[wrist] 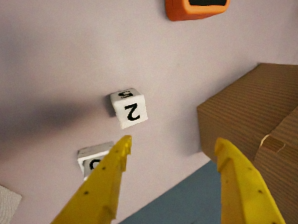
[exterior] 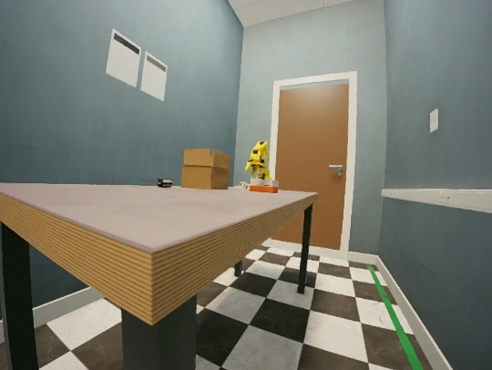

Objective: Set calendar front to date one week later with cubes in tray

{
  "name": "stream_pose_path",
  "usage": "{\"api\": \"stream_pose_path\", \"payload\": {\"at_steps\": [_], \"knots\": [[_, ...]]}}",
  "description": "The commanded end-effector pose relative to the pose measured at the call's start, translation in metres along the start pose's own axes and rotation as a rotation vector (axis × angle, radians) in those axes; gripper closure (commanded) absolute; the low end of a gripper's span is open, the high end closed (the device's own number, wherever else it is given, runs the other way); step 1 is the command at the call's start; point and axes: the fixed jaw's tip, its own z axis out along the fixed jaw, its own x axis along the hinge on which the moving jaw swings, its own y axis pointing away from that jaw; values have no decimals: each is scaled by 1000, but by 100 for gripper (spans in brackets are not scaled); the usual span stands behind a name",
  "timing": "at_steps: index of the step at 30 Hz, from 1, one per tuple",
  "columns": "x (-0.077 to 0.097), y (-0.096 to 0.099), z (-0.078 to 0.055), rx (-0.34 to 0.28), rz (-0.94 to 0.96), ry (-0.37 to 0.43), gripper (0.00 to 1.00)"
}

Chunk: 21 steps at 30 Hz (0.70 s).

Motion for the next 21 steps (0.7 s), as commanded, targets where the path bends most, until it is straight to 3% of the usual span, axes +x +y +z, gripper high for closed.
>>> {"api": "stream_pose_path", "payload": {"at_steps": [1,14,21], "knots": [[6,10,9,-191,-63,43,65],[13,19,18,-397,-129,91,65],[13,19,18,-397,-129,91,65]]}}
